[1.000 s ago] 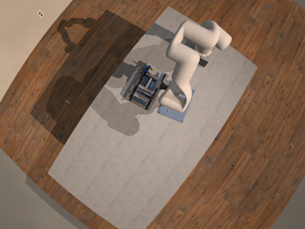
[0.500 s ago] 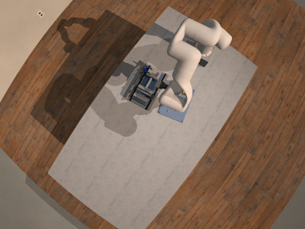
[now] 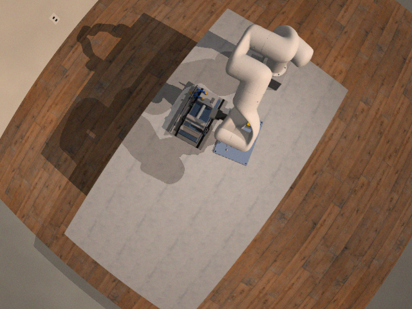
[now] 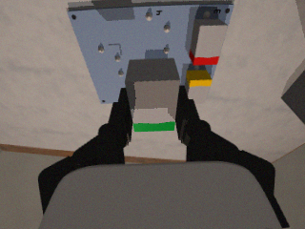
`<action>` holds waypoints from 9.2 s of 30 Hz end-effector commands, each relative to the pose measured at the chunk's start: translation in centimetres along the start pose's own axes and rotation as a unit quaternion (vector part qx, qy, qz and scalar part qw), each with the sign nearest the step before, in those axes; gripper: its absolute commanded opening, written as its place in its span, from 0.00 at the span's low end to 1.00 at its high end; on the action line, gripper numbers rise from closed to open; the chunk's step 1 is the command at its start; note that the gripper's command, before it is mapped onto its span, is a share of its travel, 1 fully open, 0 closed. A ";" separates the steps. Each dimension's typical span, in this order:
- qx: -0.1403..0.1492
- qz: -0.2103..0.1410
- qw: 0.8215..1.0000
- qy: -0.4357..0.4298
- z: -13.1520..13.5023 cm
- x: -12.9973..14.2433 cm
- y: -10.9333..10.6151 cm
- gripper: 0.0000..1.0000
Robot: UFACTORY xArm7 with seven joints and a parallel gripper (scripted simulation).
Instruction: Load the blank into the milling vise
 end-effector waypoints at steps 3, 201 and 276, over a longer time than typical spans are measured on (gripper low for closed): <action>-0.002 0.000 1.000 0.000 -0.1 0.0 0.2 0.00; 0.000 -0.003 0.529 0.849 -0.1 0.0 0.9 0.00; 0.001 -0.002 0.041 0.999 -0.1 0.0 0.9 0.00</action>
Point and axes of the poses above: the point where the finger pads meet when closed, its own y axis out along the fingers, its own z axis across the jaws, x = y × z, the point moved 6 cm from there along -y, back along the fingers, and after that the axes turned 13 degrees about y, right-handed, at the moved point
